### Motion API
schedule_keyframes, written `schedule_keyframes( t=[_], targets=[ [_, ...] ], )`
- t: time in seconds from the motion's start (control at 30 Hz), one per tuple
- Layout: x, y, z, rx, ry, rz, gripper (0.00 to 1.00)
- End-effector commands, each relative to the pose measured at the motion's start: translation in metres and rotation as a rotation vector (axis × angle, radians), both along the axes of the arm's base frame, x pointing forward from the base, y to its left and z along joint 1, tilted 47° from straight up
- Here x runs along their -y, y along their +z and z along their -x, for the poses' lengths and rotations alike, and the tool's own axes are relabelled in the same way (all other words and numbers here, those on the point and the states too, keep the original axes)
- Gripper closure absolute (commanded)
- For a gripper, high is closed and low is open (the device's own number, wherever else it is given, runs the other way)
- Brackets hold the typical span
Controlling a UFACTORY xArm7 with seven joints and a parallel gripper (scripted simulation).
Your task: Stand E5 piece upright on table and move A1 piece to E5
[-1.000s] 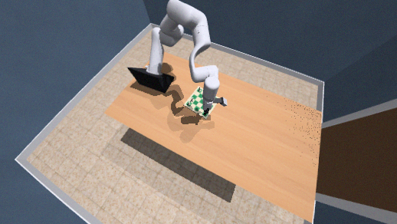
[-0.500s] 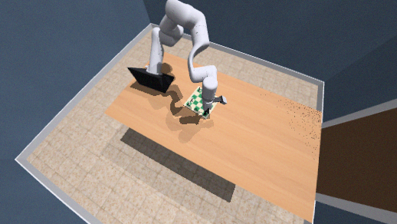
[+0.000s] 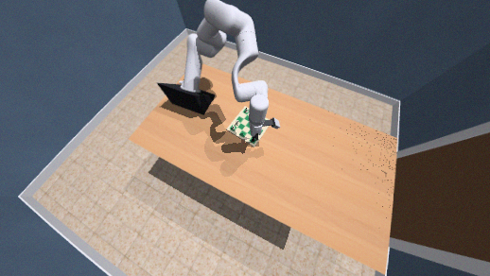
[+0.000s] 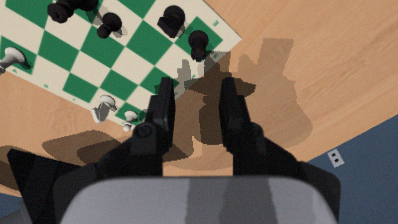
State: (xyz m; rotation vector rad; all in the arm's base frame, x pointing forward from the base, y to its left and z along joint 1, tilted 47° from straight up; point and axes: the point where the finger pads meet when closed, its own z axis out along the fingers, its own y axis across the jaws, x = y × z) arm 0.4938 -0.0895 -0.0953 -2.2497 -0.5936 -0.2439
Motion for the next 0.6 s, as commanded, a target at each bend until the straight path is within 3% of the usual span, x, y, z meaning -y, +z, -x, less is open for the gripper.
schedule_keyframes(
  t=[0.0, 0.57],
  targets=[
    [0.002, 0.0, -0.001, 0.003, -0.003, 0.004, 0.63],
    [-0.008, -0.009, -0.001, 0.002, -0.003, 0.004, 0.63]
  ],
)
